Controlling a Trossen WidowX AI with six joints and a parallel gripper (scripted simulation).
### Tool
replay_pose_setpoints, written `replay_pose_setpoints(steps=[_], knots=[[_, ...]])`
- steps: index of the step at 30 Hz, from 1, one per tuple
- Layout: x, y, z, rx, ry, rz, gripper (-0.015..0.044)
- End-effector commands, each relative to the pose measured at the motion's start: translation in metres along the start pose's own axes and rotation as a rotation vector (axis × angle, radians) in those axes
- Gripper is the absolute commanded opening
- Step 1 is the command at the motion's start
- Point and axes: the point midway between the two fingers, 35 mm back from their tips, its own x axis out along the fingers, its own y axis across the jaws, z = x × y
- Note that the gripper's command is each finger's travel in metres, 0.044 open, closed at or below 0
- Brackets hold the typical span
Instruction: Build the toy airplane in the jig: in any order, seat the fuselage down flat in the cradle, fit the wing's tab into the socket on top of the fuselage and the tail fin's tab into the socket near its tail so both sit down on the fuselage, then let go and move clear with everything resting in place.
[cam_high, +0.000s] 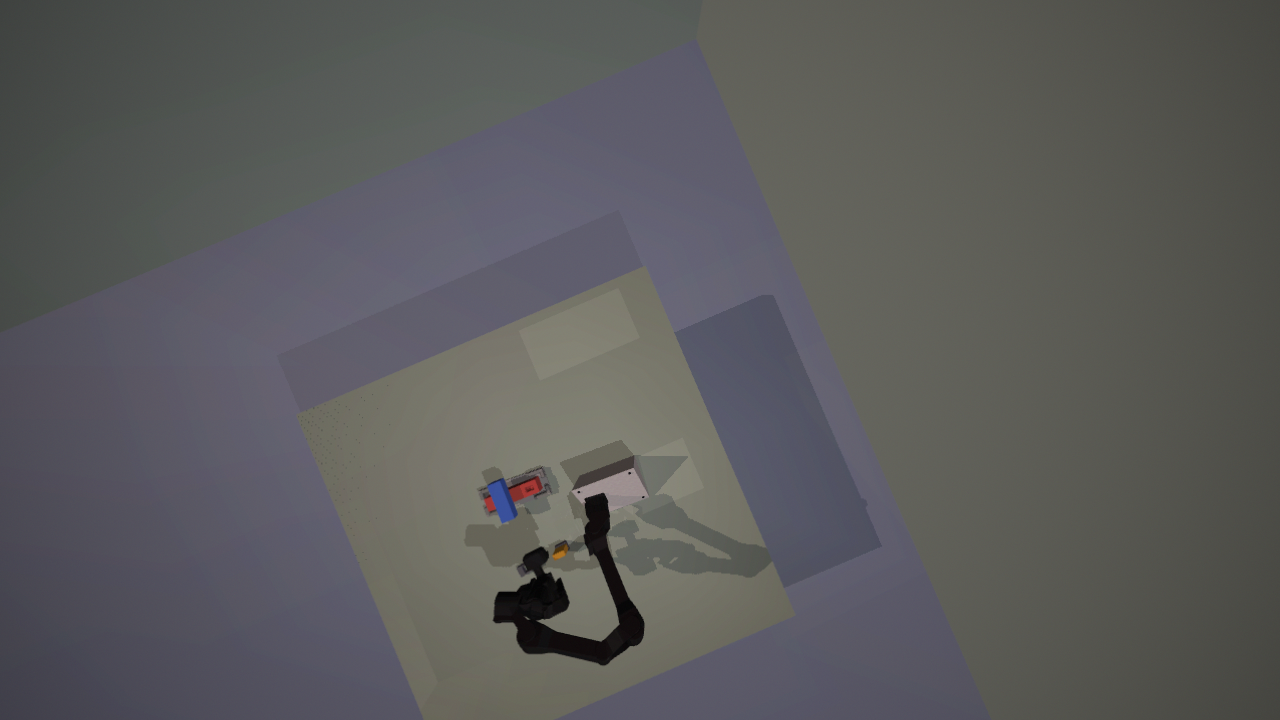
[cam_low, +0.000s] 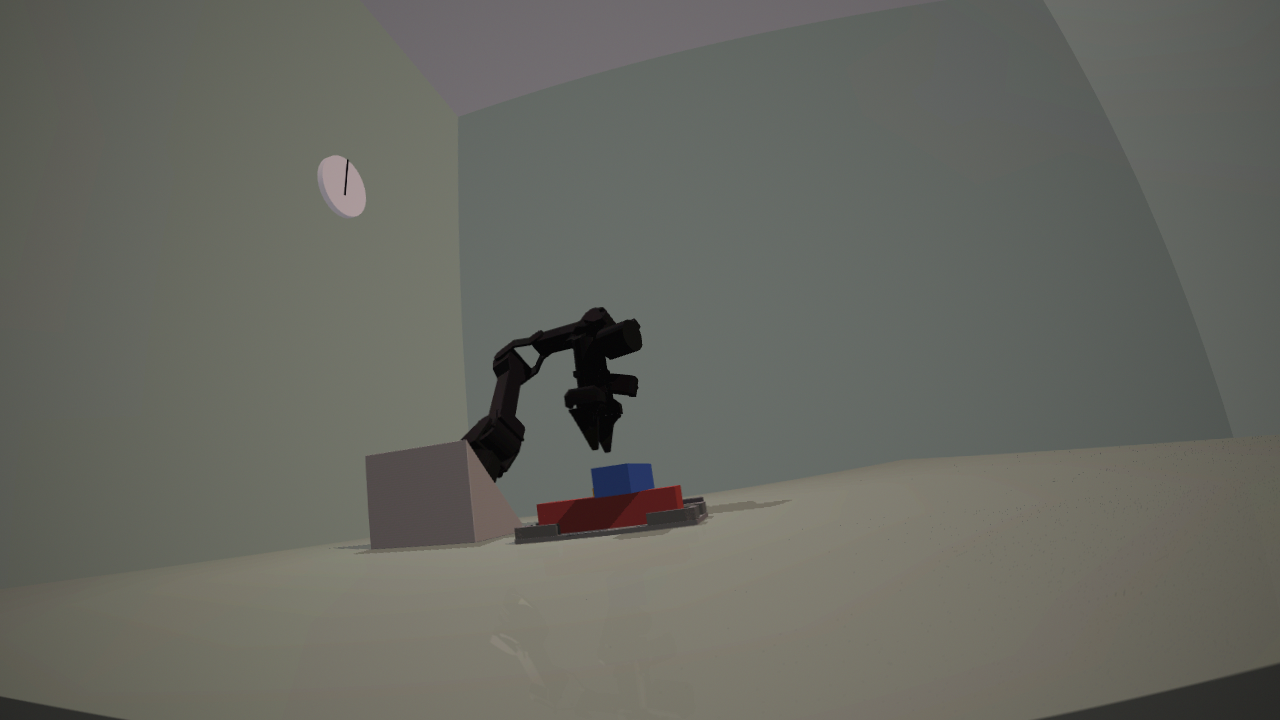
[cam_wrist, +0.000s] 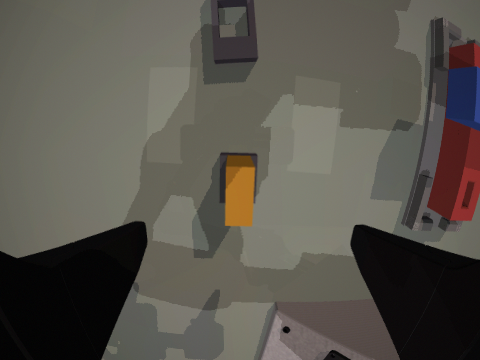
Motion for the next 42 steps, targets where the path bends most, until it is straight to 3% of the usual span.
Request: replay_pose_setpoints(steps=[1, 42], knots=[[0.029, 0.004, -0.004, -0.001, 0.001, 0.01, 0.044], [0.095, 0.005, -0.004, -0.002, 0.0, 0.012, 0.044]])
